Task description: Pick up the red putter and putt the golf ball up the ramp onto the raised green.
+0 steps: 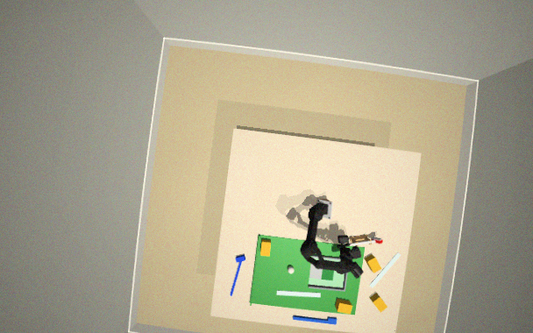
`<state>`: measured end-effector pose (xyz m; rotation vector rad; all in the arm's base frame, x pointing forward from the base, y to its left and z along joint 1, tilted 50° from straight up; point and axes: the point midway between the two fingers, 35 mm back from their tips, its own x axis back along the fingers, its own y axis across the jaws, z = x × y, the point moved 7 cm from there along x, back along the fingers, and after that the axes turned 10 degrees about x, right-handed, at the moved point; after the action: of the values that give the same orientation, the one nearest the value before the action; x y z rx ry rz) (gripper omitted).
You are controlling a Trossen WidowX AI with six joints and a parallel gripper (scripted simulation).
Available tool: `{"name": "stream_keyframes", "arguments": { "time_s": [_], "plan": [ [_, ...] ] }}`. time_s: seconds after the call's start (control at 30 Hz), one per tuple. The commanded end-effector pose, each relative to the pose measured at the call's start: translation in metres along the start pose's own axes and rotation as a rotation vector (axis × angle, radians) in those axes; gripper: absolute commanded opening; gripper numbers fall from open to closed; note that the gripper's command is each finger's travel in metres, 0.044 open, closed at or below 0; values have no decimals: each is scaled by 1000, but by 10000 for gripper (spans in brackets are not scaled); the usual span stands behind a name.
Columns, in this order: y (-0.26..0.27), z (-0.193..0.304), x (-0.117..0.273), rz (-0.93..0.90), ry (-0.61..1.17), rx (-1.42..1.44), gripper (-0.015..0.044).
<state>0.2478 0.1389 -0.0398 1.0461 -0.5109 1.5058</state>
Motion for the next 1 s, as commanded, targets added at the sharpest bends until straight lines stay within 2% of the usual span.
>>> {"name": "stream_keyframes", "arguments": {
  "time_s": [0.0, 0.6, 0.97],
  "plan": [
    [1, 2, -6, -5, 7, 5, 440],
    [2, 8, -24, -5, 8, 5, 440],
    [1, 6, -22, -1, 1, 0, 151]
  ]
}}
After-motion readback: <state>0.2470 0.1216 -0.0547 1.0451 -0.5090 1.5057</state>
